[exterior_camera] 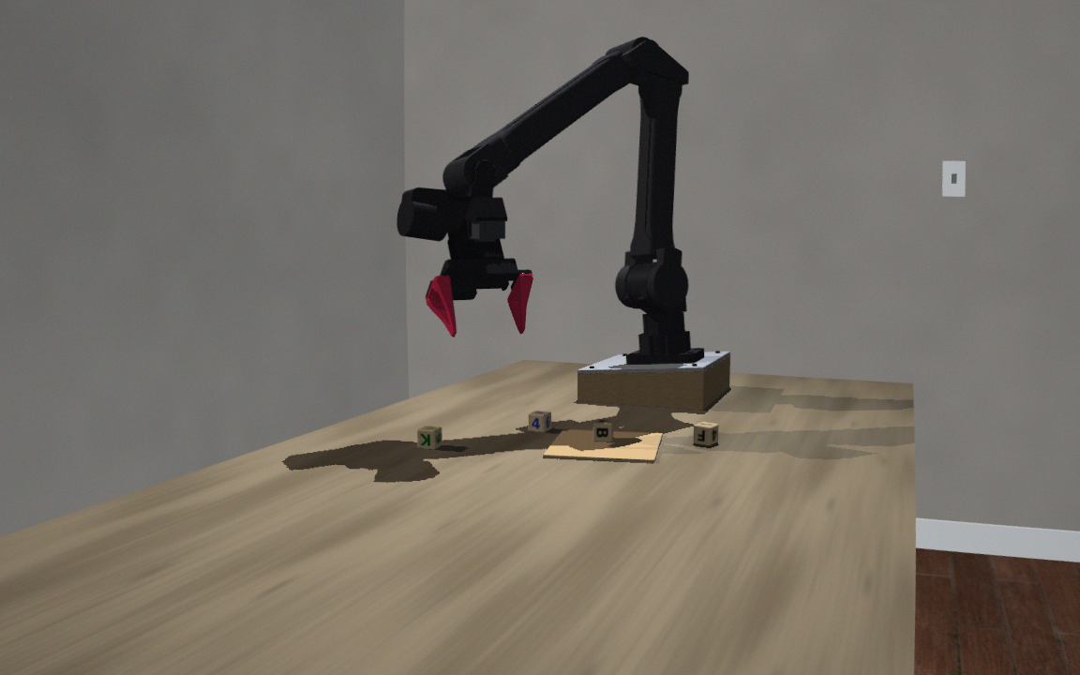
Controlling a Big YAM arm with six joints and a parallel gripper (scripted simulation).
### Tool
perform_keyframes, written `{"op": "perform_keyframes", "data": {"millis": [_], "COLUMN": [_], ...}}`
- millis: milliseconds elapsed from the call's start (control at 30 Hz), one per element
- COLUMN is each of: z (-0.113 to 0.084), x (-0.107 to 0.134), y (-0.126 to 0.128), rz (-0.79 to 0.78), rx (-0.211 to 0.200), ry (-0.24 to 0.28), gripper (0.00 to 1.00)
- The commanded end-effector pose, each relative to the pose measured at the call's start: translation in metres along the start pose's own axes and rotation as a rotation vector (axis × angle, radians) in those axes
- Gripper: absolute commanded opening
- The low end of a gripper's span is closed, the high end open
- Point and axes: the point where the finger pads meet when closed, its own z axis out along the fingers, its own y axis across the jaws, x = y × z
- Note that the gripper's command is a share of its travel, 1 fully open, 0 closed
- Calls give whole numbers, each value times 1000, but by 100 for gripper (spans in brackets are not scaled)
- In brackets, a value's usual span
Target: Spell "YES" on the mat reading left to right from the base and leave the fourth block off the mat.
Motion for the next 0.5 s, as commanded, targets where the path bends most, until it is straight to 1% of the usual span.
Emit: {"op": "perform_keyframes", "data": {"millis": [0, 67, 133, 233, 267, 300, 333, 367, 433, 467], "z": [-6, 2, 8, 9, 20, 8, 8, 0, -2, 7], "x": [-18, -21, -22, -23, -10, -18, -19, -26, -28, -23], "y": [-59, -91, -108, -111, -89, -91, -90, -102, -106, -105], "rz": [-9, -10, -10, -11, 14, -4, -4, -18, -26, -15], "rx": [31, 31, 31, 31, -10, 17, 17, 41, 53, 36], "ry": [-7, -7, -6, -7, 4, -4, -5, -11, -14, -10], "gripper": [100, 100, 100, 100, 100, 100, 100, 100, 100, 100]}}
